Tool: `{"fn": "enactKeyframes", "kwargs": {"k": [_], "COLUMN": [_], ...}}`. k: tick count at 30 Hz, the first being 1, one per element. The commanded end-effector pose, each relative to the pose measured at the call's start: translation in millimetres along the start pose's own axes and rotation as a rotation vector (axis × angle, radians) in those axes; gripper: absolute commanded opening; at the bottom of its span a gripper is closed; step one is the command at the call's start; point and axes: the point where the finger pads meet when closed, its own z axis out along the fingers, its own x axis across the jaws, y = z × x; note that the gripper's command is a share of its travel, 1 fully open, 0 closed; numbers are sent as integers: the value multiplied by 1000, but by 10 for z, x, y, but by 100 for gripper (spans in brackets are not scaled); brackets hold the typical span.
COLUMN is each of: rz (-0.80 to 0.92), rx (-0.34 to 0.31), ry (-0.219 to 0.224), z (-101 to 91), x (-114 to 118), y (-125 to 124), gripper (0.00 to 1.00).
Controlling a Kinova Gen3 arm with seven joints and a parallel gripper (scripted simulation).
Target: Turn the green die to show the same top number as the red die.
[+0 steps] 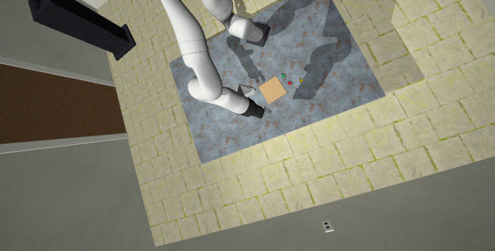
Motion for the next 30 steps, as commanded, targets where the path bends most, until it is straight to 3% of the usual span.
{"fn": "enactKeyframes", "kwargs": {"k": [1,9,11,16,22,30], "rz": [21,40,40,49,57,60], "rx": [13,57,57,60,52,45], "ry": [-36,-210,-210,-318,-414,-459], "z": [61,483,483,688,835,893], "x": [203,242,242,72,-148,-269], "y": [-419,-1483,-1483,-1962,-2311,-2457], "gripper": [100,100,100,100,100,100]}}
